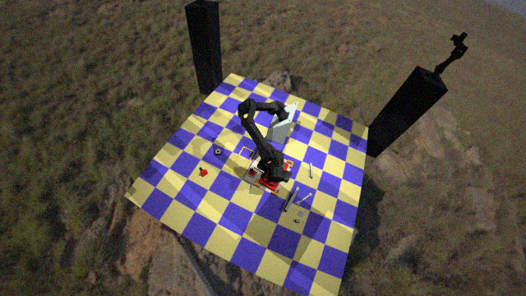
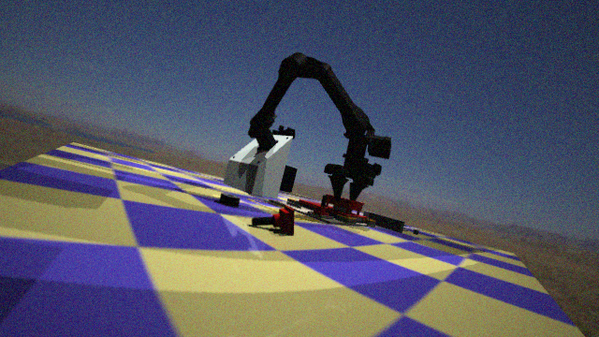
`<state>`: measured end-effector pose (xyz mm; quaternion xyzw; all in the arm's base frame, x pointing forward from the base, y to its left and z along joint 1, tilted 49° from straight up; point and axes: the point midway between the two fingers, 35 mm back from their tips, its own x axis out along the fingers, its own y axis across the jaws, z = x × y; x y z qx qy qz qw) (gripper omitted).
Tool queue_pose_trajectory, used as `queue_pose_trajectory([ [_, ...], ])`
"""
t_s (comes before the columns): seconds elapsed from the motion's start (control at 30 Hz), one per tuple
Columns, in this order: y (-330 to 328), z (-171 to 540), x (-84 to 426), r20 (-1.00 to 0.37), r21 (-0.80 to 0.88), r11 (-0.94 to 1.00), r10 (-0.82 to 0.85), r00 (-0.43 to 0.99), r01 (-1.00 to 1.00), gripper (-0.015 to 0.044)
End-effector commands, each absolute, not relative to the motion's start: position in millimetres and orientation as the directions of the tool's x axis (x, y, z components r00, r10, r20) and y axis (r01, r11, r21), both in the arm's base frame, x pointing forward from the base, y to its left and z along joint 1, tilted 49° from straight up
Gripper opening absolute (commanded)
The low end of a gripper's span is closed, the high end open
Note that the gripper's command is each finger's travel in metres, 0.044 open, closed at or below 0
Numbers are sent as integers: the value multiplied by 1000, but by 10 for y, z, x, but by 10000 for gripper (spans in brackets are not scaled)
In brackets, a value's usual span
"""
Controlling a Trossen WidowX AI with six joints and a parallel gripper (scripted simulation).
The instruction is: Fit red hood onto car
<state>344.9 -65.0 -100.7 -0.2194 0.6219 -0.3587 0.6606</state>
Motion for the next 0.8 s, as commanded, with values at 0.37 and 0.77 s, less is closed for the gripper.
queue_pose_trajectory([
  [0.37, -622, -979, 3450, -665, -735, 647, -746, -32, 202, 0],
  [0.77, -640, -989, 3444, -664, -736, 647, -747, -30, 202, 0],
])
